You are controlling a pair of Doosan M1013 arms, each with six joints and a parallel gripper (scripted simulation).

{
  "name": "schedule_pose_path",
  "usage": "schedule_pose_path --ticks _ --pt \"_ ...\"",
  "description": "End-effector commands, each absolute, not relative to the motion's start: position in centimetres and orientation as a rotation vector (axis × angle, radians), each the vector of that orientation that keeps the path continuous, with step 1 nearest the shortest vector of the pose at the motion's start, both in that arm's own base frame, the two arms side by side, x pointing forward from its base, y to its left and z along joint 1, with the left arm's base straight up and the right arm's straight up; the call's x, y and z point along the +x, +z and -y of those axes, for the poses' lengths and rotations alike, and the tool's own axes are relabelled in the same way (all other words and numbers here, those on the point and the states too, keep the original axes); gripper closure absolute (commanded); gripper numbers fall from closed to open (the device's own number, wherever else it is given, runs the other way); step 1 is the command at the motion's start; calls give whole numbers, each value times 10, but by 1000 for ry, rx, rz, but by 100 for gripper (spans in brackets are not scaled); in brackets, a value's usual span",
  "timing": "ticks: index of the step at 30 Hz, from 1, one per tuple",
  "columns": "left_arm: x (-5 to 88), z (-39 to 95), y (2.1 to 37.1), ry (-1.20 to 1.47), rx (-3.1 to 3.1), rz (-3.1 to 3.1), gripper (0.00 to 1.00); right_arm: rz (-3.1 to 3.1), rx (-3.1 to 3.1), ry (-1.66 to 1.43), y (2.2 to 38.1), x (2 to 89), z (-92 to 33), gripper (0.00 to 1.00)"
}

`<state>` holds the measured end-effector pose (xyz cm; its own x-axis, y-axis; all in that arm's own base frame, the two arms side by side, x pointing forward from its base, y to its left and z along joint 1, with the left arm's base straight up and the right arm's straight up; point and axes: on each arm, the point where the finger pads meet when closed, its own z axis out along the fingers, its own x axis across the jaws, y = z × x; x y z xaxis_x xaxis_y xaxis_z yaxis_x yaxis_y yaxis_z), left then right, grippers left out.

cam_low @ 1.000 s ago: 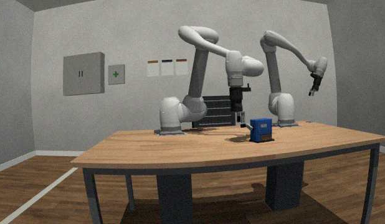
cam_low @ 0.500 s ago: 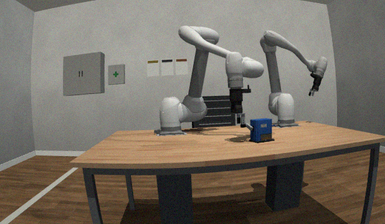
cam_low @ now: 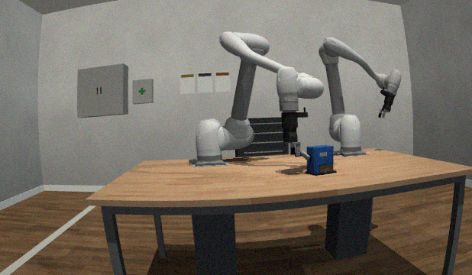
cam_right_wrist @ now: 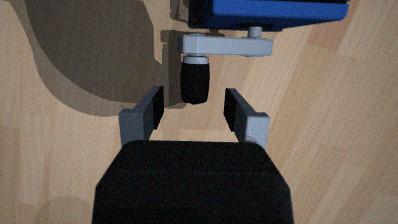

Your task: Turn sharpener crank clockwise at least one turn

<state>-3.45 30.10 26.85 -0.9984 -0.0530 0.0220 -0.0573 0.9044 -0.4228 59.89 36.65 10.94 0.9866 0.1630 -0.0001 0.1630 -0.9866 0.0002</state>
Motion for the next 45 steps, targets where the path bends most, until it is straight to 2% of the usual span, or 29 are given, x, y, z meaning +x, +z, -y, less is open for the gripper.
schedule_pose_path --ticks 1,43,44,45 --pt "-35 -301 269 677 89 3056 0 -257 3132 2 108 599 -367 3" --pt "-35 -301 269 677 89 3056 0 -257 3132 2 96 599 -367 3" --pt "-35 -301 269 677 89 3056 0 -257 3132 2 96 599 -367 100" --pt "-35 -301 269 677 89 3056 0 -257 3132 2 96 599 -367 100"
